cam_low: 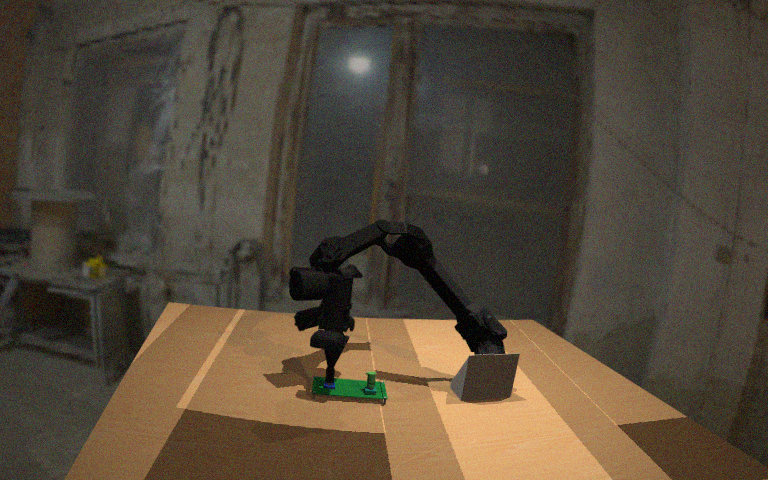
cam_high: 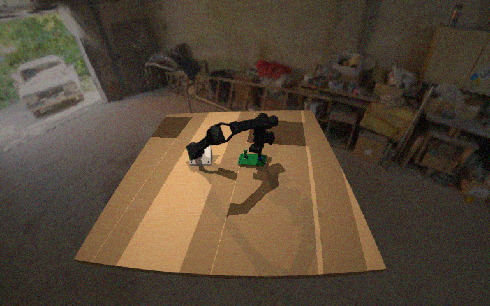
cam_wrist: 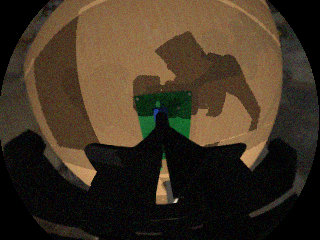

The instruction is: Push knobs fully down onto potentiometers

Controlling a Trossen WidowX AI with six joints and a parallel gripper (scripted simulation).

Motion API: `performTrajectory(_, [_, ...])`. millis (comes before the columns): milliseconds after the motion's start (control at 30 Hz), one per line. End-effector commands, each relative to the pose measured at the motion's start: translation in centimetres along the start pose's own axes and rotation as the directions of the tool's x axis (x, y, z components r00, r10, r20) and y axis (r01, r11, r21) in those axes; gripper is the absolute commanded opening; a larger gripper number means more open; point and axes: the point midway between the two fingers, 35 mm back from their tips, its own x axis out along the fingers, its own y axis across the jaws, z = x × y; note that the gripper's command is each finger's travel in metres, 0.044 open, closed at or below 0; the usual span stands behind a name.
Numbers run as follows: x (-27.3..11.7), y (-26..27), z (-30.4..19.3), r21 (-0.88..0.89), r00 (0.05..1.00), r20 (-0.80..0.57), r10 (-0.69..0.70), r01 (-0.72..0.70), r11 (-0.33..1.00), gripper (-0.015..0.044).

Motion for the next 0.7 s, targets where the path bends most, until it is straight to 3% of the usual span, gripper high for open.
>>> performTrajectory(0, [1.2, -0.2, 0.2, 0.019, 1.0, -0.015, -0.008, 0.008, 1.0, 0.0])
performTrajectory(667, [-1.8, -0.2, 0.3, 0.018, 1.0, -0.016, -0.007, 0.007, 1.0, 0.0])
